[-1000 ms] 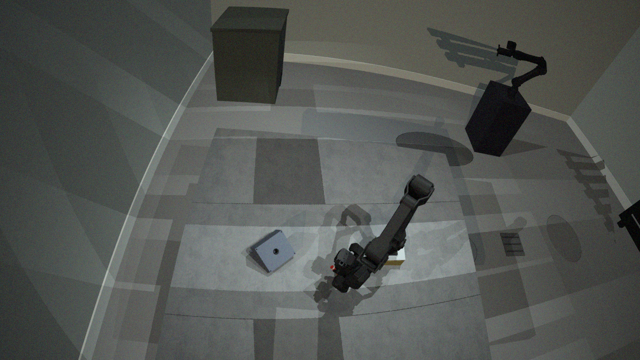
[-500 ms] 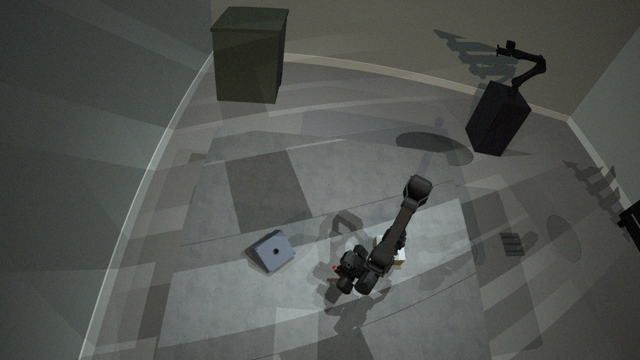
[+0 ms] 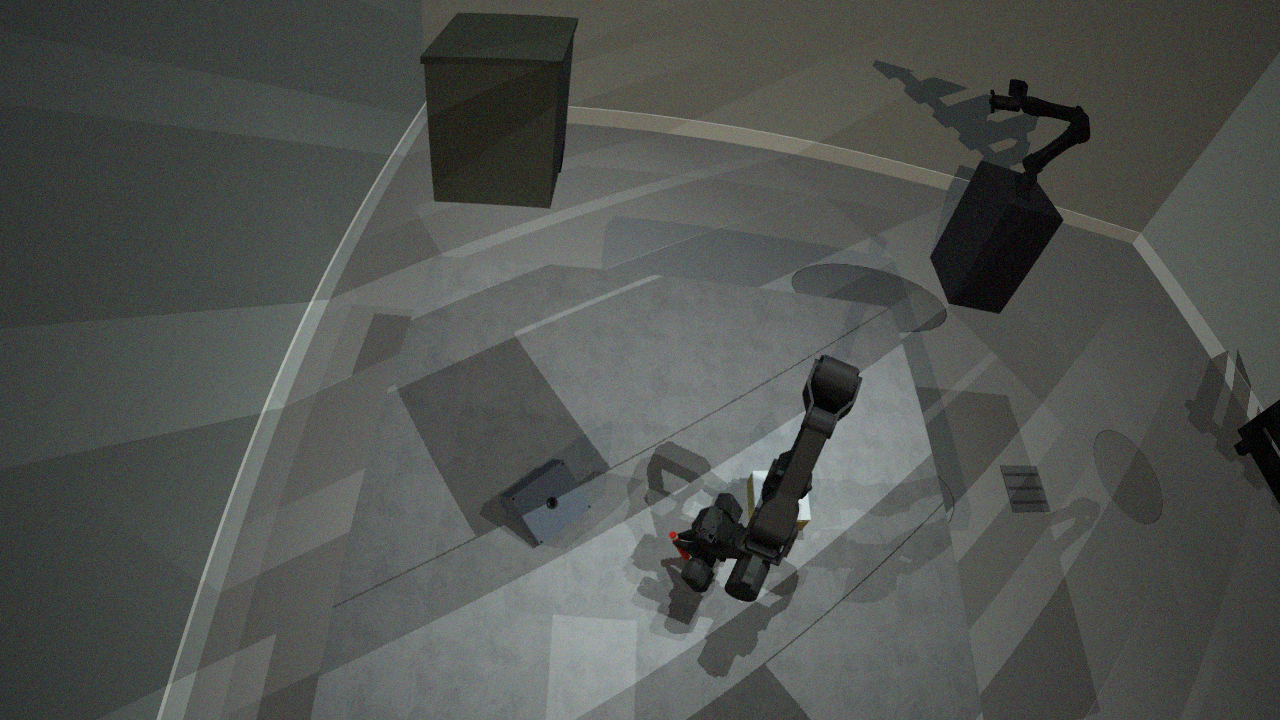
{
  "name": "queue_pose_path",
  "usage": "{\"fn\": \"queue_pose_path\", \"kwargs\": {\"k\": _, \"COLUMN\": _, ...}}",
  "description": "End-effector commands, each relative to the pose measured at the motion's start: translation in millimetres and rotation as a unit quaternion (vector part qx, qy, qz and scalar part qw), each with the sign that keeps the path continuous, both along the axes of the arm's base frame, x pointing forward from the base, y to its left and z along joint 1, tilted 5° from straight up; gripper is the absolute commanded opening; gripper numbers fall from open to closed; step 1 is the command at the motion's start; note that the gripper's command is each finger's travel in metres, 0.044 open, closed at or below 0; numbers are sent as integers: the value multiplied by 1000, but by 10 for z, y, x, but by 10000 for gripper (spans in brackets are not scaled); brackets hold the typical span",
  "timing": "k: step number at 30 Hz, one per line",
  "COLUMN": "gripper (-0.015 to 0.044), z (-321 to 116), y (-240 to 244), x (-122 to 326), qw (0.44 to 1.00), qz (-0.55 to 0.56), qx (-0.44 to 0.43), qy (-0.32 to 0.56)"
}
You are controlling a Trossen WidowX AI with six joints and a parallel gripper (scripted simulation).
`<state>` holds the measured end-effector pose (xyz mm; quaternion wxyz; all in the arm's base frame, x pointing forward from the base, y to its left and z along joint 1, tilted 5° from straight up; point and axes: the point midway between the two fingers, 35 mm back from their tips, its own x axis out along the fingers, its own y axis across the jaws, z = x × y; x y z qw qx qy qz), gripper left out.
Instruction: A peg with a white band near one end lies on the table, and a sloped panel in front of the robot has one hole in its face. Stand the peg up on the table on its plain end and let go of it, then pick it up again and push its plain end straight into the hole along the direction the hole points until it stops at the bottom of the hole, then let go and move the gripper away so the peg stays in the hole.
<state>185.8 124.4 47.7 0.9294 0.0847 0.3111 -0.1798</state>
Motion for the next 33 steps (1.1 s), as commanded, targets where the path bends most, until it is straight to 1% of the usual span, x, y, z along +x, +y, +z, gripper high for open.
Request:
{"fn": "queue_pose_path", "kwargs": {"k": 1, "gripper": 49, "z": -11, "y": -1, "x": -23, "qw": 1000, "qz": -1, "qx": -12, "qy": -16}}
{"fn": "queue_pose_path", "kwargs": {"k": 33, "gripper": 49, "z": -60, "y": 75, "x": -223, "qw": 988, "qz": -6, "qx": -66, "qy": -142}}
